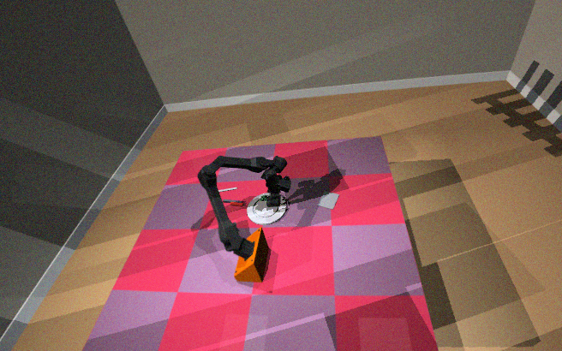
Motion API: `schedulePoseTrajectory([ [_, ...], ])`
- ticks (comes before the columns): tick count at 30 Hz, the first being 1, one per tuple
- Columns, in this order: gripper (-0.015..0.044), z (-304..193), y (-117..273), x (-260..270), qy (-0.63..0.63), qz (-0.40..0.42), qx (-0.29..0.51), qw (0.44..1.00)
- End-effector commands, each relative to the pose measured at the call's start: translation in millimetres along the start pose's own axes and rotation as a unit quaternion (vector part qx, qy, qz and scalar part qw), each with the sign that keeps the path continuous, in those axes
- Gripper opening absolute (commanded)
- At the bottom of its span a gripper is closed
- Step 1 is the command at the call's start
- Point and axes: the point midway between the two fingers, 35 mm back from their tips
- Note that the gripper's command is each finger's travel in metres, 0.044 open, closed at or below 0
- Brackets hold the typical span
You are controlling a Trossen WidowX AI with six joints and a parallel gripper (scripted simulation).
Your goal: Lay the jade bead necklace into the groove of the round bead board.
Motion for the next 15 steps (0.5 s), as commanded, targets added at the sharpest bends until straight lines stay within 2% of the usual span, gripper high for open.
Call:
schedulePoseTrajectory([
  [1, 0.012, -0.2, -6.6, -1.8, -0.004, -0.001, 0.003, 1.0],
  [9, 0.012, -0.7, -15.5, -2.8, -0.005, -0.002, 0.004, 1.0],
  [13, 0.0015, -0.7, -13.4, -1.7, -0.002, -0.002, 0.002, 1.0],
  [15, 0.0, -0.7, -13.4, -1.7, -0.002, -0.002, 0.002, 1.0],
])
Point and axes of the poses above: the point midway between the two fingers, 35 mm back from their tips, its own y axis back along the fingers, its own x axis across the jaws, z = x × y, and after that the axes turned 4 degrees about -y, right-handed
